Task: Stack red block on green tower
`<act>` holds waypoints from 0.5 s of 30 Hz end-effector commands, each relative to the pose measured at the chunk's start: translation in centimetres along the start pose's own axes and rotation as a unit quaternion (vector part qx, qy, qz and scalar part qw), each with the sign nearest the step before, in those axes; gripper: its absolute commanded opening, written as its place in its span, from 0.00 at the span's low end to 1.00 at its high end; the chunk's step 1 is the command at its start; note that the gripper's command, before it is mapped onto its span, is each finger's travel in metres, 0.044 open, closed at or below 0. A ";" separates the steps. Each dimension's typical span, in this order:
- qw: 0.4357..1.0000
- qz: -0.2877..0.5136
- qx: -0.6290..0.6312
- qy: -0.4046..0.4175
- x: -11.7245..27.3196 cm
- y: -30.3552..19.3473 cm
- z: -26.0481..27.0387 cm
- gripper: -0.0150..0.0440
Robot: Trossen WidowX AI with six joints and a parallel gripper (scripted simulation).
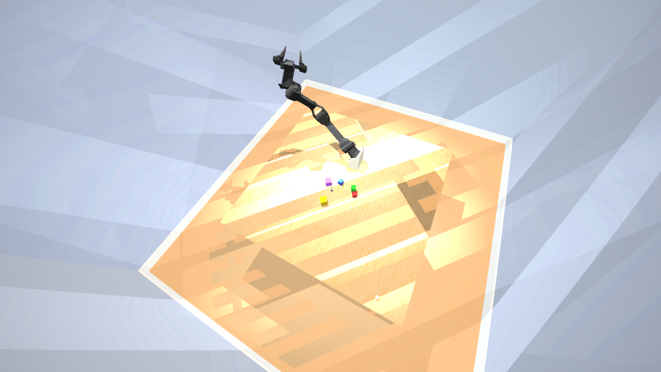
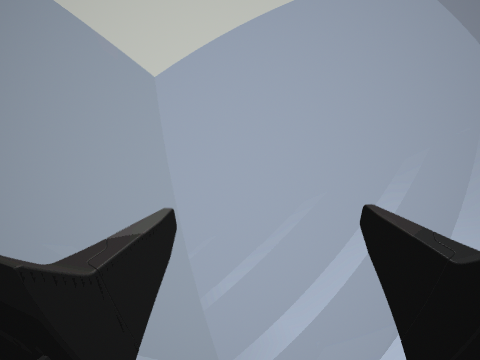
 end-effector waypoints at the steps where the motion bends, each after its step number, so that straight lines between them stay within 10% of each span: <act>1: 1.000 -0.001 -0.005 0.003 0.0 0.1 0.1 0.98; 15: 0.862 -0.122 -0.426 0.246 8.5 15.6 -0.7 1.00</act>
Point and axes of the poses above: the point midway between the two fingers, 35 mm back from their tips, its own x axis back along the fingers, its own z axis across the jaws, y = z × x, the point moved 6 cm from there along x, back along the fingers, and after that the axes turned 9 degrees about x, right-handed, at the moved point
